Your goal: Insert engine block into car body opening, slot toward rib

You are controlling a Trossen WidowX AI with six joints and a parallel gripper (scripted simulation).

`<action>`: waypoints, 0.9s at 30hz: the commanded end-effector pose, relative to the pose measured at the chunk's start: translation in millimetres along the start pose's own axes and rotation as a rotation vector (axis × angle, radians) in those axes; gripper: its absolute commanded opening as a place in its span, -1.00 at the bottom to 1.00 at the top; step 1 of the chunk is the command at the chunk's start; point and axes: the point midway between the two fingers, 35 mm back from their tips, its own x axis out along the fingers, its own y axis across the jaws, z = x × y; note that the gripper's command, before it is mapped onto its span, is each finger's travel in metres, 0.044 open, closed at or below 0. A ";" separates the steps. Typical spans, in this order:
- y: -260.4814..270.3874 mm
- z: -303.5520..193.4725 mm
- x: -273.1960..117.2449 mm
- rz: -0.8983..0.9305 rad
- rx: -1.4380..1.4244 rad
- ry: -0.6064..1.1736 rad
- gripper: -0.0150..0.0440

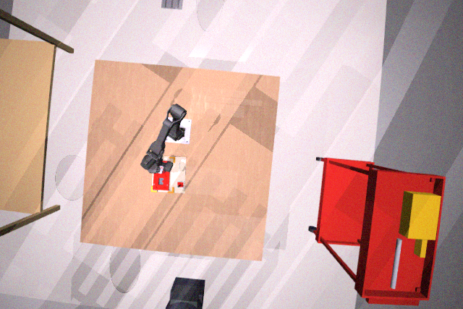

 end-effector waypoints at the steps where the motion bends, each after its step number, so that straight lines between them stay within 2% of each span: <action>1: -0.1 0.0 0.2 -0.001 0.001 -0.001 1.00; 12: -0.3 1.1 0.4 0.001 0.004 0.021 1.00; 27: -0.8 22.9 1.5 0.013 0.021 0.512 1.00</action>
